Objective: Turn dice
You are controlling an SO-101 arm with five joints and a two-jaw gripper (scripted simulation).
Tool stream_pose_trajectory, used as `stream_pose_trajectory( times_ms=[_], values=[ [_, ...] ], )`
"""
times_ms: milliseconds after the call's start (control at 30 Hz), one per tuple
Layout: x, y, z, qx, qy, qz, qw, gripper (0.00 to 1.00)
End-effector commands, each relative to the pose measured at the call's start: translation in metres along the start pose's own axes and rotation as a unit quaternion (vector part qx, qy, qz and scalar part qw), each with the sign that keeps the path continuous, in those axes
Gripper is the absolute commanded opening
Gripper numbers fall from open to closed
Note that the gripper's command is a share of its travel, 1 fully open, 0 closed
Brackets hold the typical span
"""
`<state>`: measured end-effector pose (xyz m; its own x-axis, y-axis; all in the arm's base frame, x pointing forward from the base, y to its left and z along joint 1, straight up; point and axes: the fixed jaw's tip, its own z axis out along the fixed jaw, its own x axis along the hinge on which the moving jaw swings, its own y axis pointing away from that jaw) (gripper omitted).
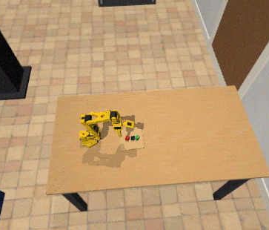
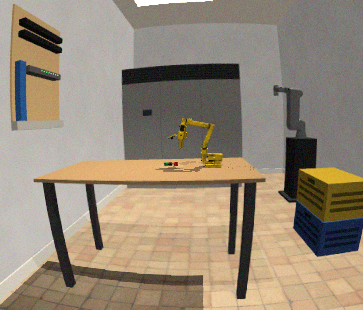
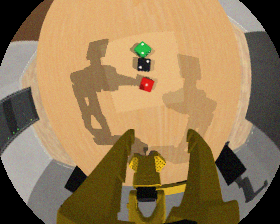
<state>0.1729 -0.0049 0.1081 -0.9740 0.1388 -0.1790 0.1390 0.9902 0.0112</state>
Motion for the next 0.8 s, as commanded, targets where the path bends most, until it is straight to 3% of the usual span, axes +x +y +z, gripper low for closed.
stream_pose_trajectory(
  times_ms=[0, 767],
  values=[
    [0.0049, 0.0019, -0.0137, -0.003, -0.038, -0.049, 0.998, 0.29],
    [0.0073, 0.0019, -0.0159, -0.003, -0.044, -0.065, 0.997, 0.29]
  ],
)
